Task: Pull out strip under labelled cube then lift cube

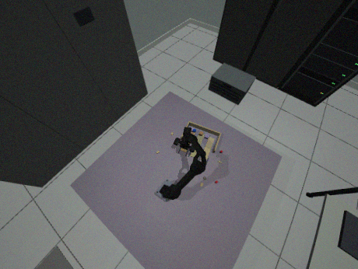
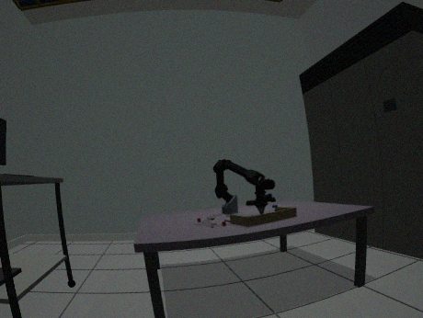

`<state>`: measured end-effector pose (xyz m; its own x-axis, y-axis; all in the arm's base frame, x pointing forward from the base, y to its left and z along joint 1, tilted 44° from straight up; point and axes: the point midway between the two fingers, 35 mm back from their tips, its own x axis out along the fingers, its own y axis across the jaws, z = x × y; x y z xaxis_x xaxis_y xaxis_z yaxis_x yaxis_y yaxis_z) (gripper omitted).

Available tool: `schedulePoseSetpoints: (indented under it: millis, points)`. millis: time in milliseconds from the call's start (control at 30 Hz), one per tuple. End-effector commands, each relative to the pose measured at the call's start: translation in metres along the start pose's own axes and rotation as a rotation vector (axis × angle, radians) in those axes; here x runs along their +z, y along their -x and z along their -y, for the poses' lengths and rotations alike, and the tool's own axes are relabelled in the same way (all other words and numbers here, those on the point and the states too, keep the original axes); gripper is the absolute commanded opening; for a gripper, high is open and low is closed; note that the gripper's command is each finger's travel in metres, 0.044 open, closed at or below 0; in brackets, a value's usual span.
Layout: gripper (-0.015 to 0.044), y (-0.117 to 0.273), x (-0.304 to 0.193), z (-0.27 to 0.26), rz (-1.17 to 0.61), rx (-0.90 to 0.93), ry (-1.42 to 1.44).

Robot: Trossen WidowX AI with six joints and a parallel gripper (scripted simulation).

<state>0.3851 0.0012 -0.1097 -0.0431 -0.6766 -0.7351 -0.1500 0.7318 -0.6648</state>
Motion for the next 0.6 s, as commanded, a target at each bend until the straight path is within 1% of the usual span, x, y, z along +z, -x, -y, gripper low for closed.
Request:
schedulePoseSetpoints:
  millis: [0, 567]
  points:
    - [0.0, -0.005, -0.004, 0.001, -0.008, -0.005, 0.0]
    - [0.0, -0.006, -0.03, 0.0, -0.01, -0.005, 0.001]
